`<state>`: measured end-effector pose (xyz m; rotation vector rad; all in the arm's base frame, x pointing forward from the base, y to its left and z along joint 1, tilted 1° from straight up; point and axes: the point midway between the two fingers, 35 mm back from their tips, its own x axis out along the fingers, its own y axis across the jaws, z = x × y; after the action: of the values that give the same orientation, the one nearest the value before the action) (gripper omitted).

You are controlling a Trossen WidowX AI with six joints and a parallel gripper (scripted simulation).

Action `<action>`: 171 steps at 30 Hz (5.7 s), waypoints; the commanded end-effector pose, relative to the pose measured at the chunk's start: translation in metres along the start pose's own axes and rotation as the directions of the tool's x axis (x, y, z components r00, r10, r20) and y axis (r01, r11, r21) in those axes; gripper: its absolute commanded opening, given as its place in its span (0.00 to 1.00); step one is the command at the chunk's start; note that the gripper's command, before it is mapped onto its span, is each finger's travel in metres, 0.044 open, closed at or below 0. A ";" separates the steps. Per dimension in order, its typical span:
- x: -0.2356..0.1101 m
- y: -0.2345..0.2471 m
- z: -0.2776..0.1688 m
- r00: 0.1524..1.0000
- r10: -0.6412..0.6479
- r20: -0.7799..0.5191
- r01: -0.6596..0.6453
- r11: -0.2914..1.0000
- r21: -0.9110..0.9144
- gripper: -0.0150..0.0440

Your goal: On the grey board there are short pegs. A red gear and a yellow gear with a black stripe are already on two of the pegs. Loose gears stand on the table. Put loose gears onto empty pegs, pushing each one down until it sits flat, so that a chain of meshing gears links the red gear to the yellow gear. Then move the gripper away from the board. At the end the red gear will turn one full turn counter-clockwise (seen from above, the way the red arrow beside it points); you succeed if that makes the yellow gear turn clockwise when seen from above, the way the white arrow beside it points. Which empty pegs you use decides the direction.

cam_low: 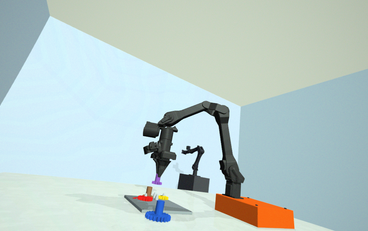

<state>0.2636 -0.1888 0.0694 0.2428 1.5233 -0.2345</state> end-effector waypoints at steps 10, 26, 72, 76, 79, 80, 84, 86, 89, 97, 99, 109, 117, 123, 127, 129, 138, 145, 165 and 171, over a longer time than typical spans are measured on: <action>0.000 -0.002 -0.002 1.000 -0.002 -0.001 0.002 0.996 -0.088 0.25; 0.000 -0.002 -0.002 1.000 -0.002 -0.001 0.001 0.899 -0.437 0.25; 0.044 -0.003 -0.002 1.000 -0.002 -0.001 0.001 0.956 -0.292 0.25; 0.044 -0.002 -0.001 1.000 -0.001 -0.001 0.001 0.936 -0.352 0.25; 0.044 -0.002 -0.001 1.000 -0.001 -0.001 0.001 0.910 -0.416 0.25; 0.044 -0.002 -0.001 1.000 -0.001 -0.001 0.001 0.897 -0.441 0.25; 0.045 -0.002 -0.002 1.000 -0.001 -0.001 0.000 0.846 -0.533 0.25; 0.045 -0.002 -0.002 1.000 -0.001 -0.001 0.000 0.816 -0.578 0.25; 0.046 -0.002 -0.002 1.000 -0.001 -0.001 0.000 0.767 -0.641 0.25; 0.048 -0.003 -0.001 1.000 -0.001 -0.001 0.000 0.715 -0.699 0.25; 0.048 -0.003 -0.001 1.000 -0.001 -0.001 0.000 0.732 -0.682 0.25; 0.050 -0.002 -0.002 1.000 -0.001 -0.001 0.001 0.875 -0.485 0.25; 0.046 -0.002 -0.001 1.000 -0.001 -0.001 0.001 0.862 -0.506 0.49; 0.026 -0.002 0.000 1.000 -0.001 -0.001 0.001 0.862 -0.506 0.49; 0.002 -0.002 -0.001 1.000 -0.002 -0.001 0.001 0.862 -0.506 0.49; 0.008 -0.002 -0.001 1.000 -0.001 -0.002 -0.001 0.865 -0.501 0.54; -0.040 0.000 -0.005 1.000 -0.001 -0.003 -0.001 0.865 -0.501 0.94; -0.040 0.000 -0.005 1.000 -0.001 -0.003 -0.001 0.865 -0.501 1.00; -0.040 0.000 -0.005 1.000 -0.001 -0.003 -0.001 0.865 -0.501 1.00; -0.040 0.000 -0.005 1.000 -0.001 -0.003 -0.001 0.865 -0.501 1.00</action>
<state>0.2579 -0.1878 0.1096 -0.1735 1.5308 0.1656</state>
